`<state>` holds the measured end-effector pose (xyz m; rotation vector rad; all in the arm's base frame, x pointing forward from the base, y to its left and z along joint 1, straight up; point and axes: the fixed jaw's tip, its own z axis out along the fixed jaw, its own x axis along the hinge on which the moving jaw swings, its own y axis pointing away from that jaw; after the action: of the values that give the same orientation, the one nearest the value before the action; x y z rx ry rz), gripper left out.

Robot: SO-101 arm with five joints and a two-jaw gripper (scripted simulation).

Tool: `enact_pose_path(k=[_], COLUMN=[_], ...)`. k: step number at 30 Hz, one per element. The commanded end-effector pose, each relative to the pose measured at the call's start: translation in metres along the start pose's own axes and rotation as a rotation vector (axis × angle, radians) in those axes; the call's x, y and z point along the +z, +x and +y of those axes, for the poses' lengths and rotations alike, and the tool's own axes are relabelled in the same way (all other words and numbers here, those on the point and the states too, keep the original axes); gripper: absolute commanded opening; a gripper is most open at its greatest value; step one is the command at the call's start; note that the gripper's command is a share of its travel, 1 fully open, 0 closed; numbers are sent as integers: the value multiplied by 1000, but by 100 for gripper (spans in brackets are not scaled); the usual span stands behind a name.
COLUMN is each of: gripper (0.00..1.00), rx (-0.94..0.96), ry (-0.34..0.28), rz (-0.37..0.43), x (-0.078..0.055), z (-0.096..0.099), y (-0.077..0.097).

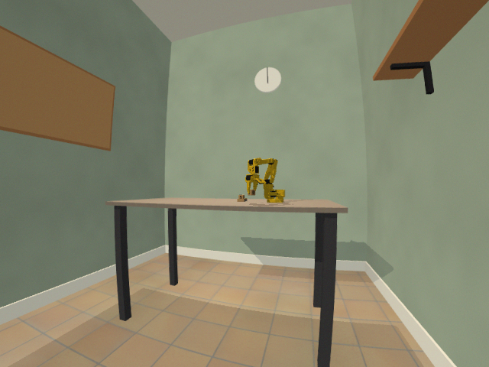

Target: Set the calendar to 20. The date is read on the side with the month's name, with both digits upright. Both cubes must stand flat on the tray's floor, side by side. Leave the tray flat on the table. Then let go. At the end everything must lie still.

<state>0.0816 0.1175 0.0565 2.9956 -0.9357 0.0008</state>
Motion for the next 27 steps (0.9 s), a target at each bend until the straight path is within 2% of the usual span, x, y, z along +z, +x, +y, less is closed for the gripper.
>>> enact_pose_path(k=[1, 27], gripper=[0, 0], rx=[-1, -1], ry=[49, 49], rz=[-2, -2], x=[-5, 2], z=[-4, -5], y=[-2, -2])
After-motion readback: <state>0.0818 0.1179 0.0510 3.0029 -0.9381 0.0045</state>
